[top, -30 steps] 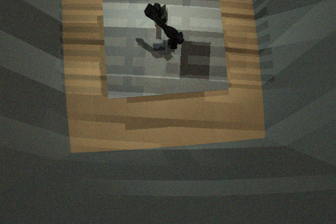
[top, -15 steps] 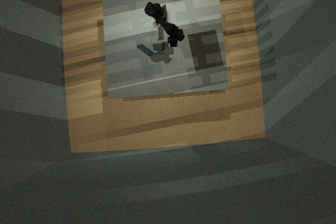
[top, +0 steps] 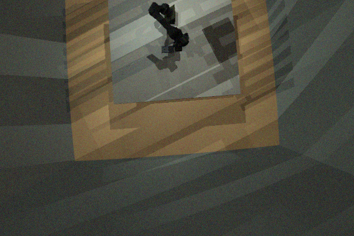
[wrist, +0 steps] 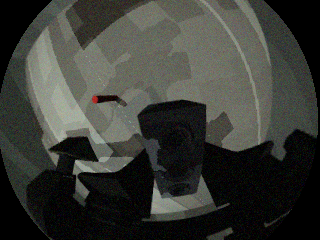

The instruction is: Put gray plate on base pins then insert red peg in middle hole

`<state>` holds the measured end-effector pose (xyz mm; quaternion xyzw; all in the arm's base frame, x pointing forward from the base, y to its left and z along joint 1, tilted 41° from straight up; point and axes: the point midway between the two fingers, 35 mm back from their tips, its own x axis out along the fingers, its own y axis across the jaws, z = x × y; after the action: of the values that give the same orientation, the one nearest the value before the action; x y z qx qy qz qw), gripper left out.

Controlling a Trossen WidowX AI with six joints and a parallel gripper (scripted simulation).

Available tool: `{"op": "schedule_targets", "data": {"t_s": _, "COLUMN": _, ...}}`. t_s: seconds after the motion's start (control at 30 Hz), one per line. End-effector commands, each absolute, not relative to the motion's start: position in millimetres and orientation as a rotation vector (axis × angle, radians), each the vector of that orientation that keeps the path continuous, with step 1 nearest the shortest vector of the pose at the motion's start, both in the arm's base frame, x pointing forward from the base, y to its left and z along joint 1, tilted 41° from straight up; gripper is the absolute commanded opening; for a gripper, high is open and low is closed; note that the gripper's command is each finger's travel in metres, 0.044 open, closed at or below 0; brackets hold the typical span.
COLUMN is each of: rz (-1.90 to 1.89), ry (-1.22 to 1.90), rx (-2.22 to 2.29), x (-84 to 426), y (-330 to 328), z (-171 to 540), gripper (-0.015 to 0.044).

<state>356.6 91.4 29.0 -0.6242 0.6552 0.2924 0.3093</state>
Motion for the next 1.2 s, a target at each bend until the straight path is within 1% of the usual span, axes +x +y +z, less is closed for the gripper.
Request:
{"op": "schedule_targets", "data": {"t_s": 0.0, "rz": 0.756, "ry": 1.726, "rx": -1.649, "x": 357, "y": 78, "z": 33, "gripper": 0.0000}}
{"op": "schedule_targets", "data": {"t_s": 1.17, "rz": 0.769, "ry": 1.744, "rx": -1.667, "x": 342, "y": -29, "z": 51, "gripper": 0.0000}}
